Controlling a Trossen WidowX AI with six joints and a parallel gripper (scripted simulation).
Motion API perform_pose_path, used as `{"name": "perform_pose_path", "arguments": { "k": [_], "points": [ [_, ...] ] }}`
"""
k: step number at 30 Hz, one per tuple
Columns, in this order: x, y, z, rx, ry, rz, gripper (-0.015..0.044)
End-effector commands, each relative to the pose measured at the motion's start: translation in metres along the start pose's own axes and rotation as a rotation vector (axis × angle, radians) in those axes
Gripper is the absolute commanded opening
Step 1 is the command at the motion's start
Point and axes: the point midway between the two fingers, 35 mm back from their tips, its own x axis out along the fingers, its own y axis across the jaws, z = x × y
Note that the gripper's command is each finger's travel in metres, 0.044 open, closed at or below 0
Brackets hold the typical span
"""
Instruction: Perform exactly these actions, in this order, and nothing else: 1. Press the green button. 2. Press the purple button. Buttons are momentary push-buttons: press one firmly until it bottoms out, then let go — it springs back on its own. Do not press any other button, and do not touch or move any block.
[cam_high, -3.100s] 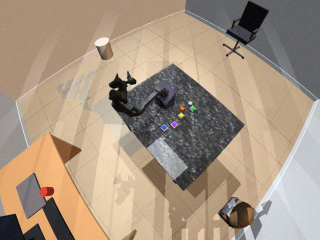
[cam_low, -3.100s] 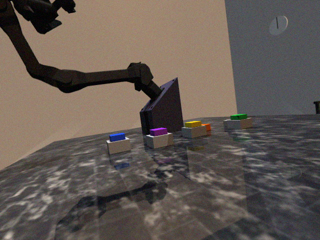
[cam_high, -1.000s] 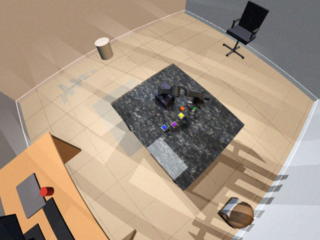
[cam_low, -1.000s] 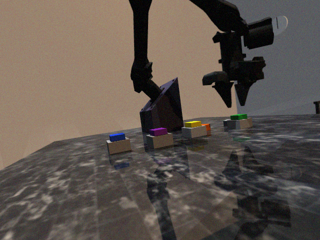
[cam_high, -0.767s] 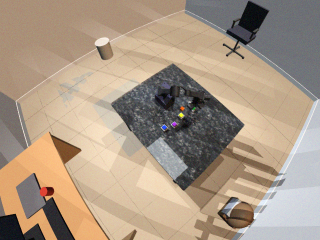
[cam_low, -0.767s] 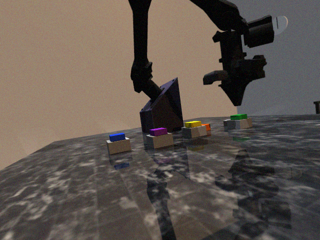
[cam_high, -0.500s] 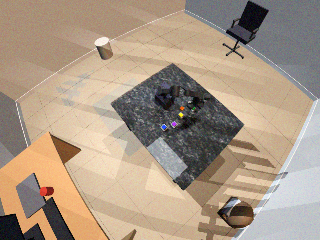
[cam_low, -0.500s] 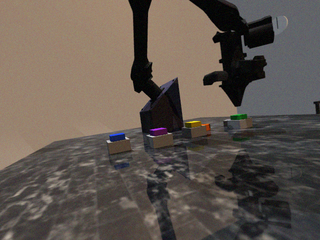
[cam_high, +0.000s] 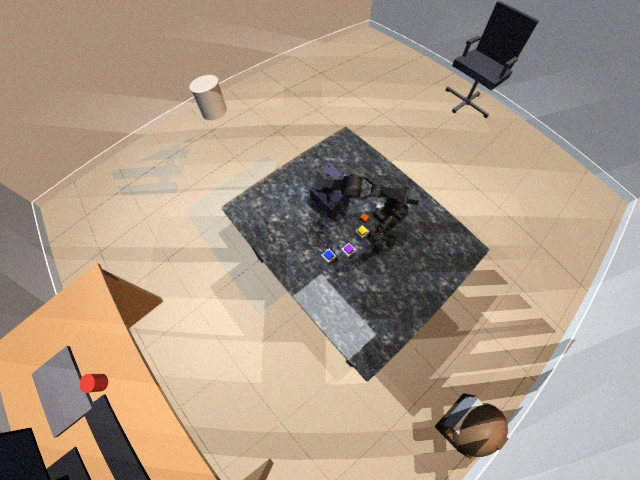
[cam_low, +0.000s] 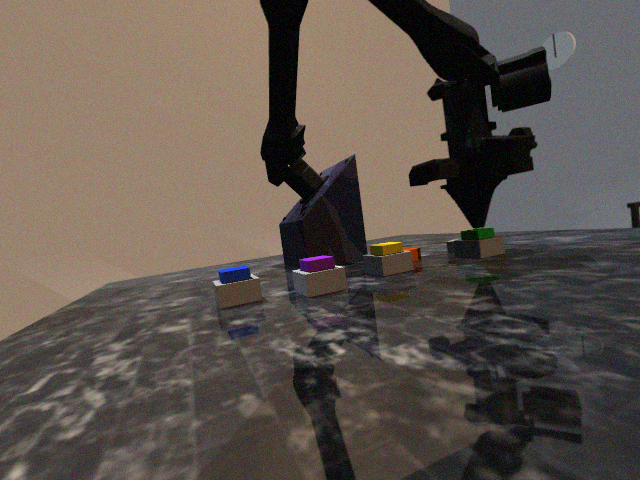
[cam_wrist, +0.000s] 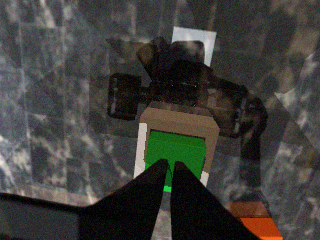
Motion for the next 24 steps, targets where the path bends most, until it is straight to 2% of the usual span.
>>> {"name": "perform_pose_path", "arguments": {
  "k": [1,22,24],
  "points": [
    [0.007,-0.002,-0.002,-0.007,0.001,-0.007,0.0020],
    [0.011,-0.002,-0.002,-0.007,0.001,-0.007,0.0020],
    [0.000,0.000,-0.001,-0.003,0.000,-0.003,0.0020]
  ]
}}
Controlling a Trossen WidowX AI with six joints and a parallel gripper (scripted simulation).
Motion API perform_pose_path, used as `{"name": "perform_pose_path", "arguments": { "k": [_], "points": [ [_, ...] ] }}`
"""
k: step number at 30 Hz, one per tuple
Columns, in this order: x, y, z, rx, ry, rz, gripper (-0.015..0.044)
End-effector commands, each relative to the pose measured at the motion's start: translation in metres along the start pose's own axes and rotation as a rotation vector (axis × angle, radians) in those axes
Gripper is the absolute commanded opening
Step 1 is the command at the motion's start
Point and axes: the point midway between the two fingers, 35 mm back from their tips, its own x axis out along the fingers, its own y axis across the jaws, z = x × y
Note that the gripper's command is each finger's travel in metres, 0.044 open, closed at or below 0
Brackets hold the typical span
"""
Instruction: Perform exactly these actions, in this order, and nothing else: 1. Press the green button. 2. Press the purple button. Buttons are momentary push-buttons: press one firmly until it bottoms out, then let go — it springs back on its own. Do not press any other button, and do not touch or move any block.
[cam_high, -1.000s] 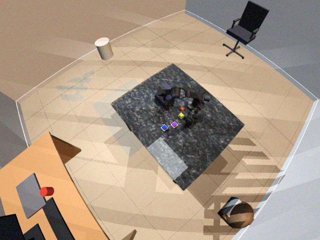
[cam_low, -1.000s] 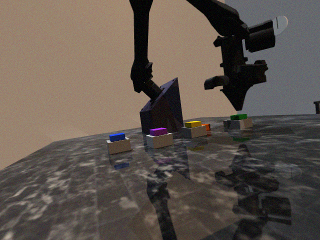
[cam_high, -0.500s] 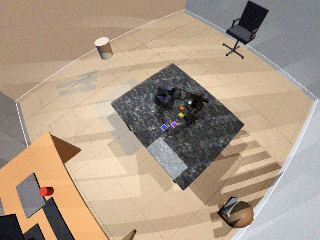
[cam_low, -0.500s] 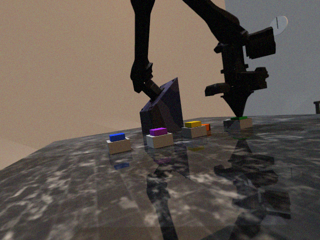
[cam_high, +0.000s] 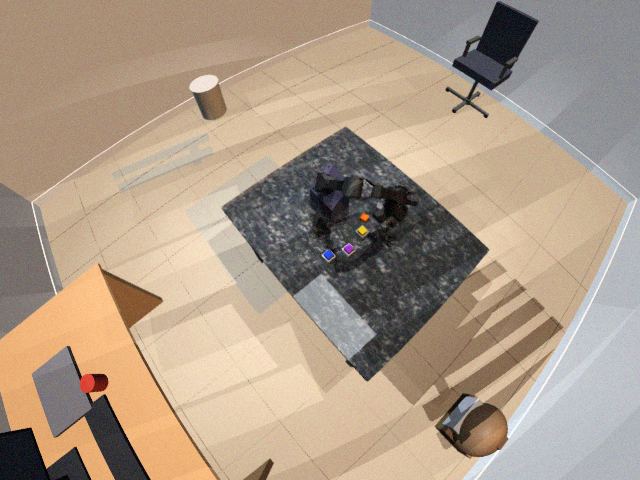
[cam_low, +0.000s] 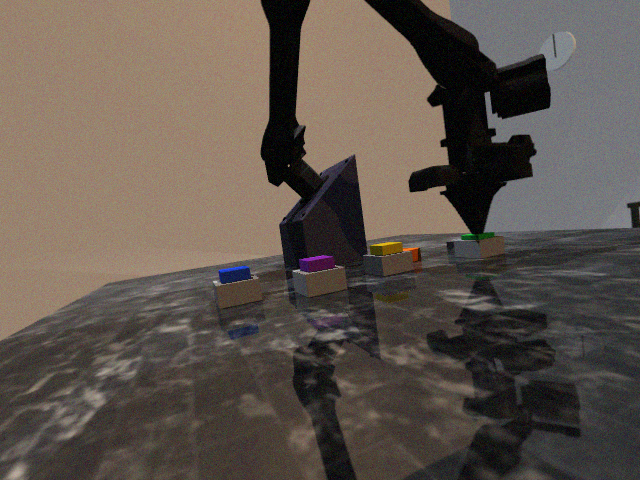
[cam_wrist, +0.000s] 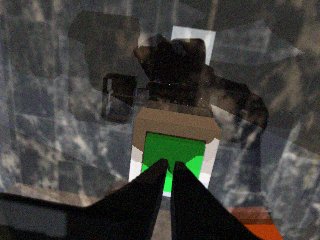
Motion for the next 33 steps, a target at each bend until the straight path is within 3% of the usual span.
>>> {"name": "perform_pose_path", "arguments": {
  "k": [1,7,11,17,25,33],
  "points": [
    [-0.021,0.001,0.000,-0.001,-0.002,0.001,0.0020],
    [-0.036,0.000,0.000,-0.003,-0.001,0.000,0.0020],
    [-0.091,0.001,0.000,-0.003,-0.001,0.002,0.0020],
    [-0.096,-0.009,0.004,-0.005,-0.001,0.007,0.0020],
    [-0.102,-0.139,0.033,-0.012,-0.007,0.032,0.0020],
    [-0.095,-0.258,0.006,-0.004,0.000,-0.011,0.0020]
  ]
}}
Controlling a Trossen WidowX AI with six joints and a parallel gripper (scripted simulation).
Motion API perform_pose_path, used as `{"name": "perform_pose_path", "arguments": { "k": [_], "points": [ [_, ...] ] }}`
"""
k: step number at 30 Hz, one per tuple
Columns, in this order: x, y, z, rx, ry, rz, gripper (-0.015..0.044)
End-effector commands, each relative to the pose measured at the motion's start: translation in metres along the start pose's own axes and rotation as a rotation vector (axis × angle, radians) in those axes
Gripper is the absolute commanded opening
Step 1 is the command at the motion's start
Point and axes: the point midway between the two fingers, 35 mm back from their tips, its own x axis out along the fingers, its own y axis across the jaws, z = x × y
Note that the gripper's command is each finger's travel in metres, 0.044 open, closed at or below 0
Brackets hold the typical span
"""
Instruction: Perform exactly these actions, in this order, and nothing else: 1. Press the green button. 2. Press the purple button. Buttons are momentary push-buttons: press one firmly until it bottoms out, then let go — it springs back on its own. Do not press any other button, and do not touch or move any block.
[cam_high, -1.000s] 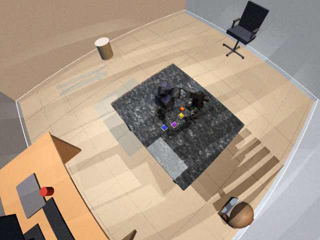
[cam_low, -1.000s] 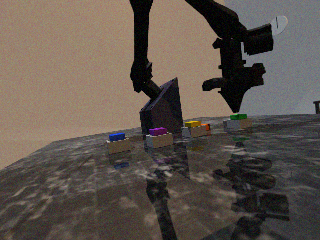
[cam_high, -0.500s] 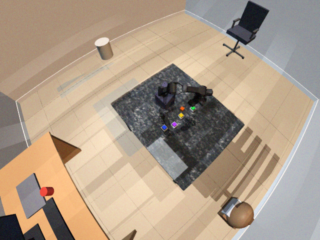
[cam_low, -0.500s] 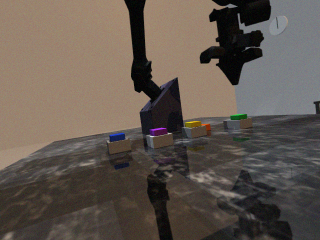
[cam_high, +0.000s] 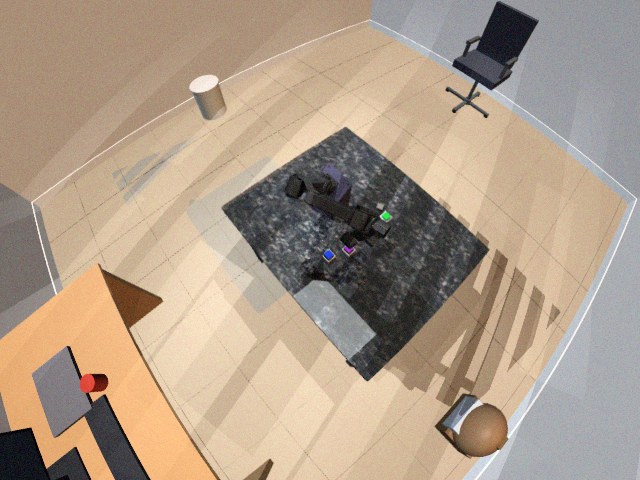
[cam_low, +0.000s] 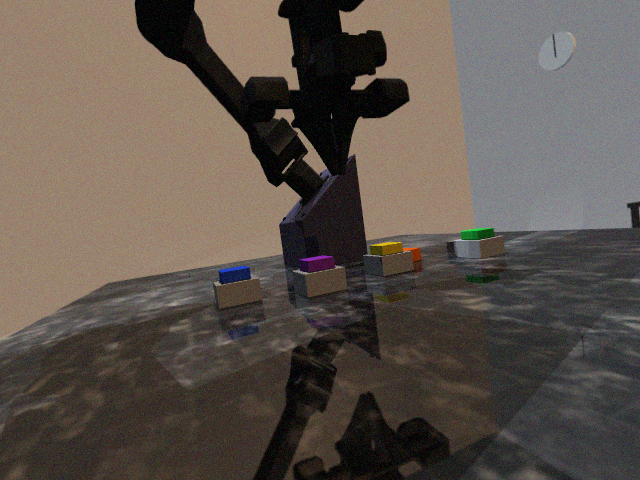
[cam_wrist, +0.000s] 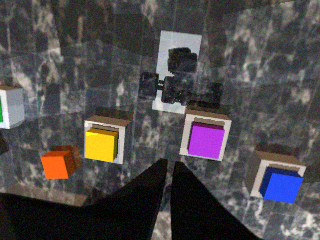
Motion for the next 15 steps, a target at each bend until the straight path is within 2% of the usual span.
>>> {"name": "perform_pose_path", "arguments": {
  "k": [1,6,11,15],
  "points": [
    [0.003,-0.034,-0.017,-0.015,0.011,-0.024,0.0020],
    [0.006,-0.034,-0.016,-0.015,0.011,-0.024,0.0020],
    [0.062,-0.036,-0.017,-0.014,0.011,-0.026,0.0020],
    [0.065,-0.036,-0.018,-0.014,0.011,-0.027,0.0020]
  ]
}}
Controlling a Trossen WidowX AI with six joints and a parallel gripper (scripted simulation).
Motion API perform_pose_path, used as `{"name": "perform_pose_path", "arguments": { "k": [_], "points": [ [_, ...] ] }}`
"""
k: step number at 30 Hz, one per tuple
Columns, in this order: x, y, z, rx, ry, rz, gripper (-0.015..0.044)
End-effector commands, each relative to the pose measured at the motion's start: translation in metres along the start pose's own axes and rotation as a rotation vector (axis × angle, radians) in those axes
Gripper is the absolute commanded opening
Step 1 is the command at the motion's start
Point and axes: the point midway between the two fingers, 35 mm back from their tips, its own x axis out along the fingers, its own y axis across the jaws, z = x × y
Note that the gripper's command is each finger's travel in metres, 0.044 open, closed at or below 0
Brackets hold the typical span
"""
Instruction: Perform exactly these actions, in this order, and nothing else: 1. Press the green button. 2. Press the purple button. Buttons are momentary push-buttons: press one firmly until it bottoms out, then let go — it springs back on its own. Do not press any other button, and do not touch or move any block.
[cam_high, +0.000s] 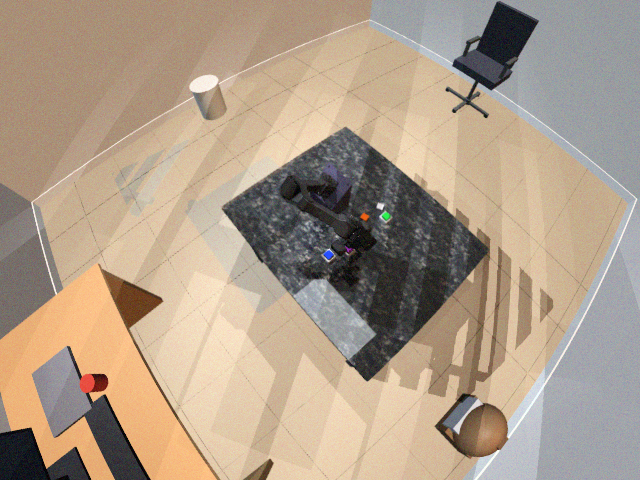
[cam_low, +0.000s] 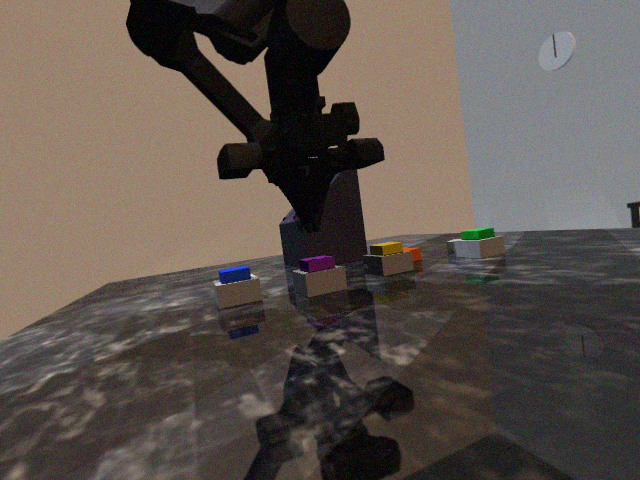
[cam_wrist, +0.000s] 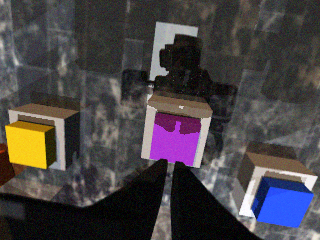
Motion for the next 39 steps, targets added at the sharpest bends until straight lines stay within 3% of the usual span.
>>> {"name": "perform_pose_path", "arguments": {
  "k": [1,22,39],
  "points": [
    [0.006,0.000,0.001,-0.005,-0.010,-0.006,0.0020],
    [0.038,-0.001,0.001,-0.005,-0.010,-0.008,0.0020],
    [0.039,-0.001,0.001,-0.005,-0.010,-0.008,0.0020]
  ]
}}
